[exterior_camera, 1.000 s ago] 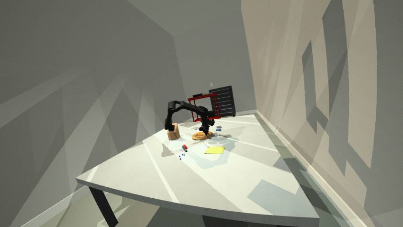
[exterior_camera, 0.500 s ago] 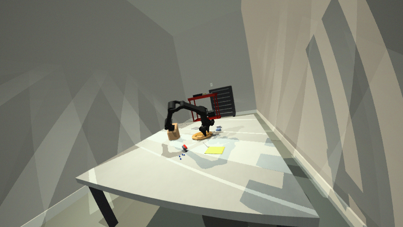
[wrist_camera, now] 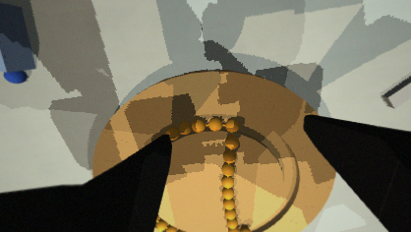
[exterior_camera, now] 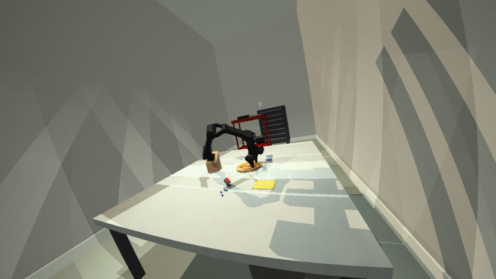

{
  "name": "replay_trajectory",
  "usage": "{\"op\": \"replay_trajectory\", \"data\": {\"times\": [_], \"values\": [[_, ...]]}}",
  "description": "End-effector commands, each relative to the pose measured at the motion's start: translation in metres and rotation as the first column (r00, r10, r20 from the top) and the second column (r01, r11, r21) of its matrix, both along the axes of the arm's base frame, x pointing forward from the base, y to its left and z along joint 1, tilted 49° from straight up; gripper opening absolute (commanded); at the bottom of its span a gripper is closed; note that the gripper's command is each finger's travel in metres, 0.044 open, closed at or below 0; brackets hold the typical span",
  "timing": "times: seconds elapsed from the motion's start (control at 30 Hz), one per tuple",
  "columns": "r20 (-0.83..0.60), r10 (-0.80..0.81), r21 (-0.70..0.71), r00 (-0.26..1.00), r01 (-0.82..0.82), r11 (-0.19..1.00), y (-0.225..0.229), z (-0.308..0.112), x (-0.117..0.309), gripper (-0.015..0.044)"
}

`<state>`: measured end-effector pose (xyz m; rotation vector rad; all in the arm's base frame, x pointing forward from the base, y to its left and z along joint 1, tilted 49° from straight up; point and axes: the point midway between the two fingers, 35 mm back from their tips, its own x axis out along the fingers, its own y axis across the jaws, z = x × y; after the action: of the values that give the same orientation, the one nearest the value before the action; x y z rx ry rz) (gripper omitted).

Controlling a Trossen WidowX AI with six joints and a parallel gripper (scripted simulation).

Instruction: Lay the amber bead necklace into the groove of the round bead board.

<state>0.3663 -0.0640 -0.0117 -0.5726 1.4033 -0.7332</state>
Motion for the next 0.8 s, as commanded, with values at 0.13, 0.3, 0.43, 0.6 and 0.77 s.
{"op": "replay_trajectory", "data": {"times": [0.13,0.3,0.43,0.6,0.77], "values": [[0.002,0.000,-0.004,1.000,0.000,1.000,0.000,0.001,0.000,0.0440],[0.111,-0.096,0.006,0.989,0.096,0.995,0.020,0.013,-0.007,0.0309],[0.154,-0.135,0.012,0.979,0.135,0.991,0.028,0.019,-0.010,0.0204],[0.154,-0.135,0.012,0.979,0.135,0.991,0.025,0.016,-0.010,0.0120],[0.157,-0.130,0.009,0.979,0.130,0.991,0.023,0.014,-0.009,0.0120]]}}
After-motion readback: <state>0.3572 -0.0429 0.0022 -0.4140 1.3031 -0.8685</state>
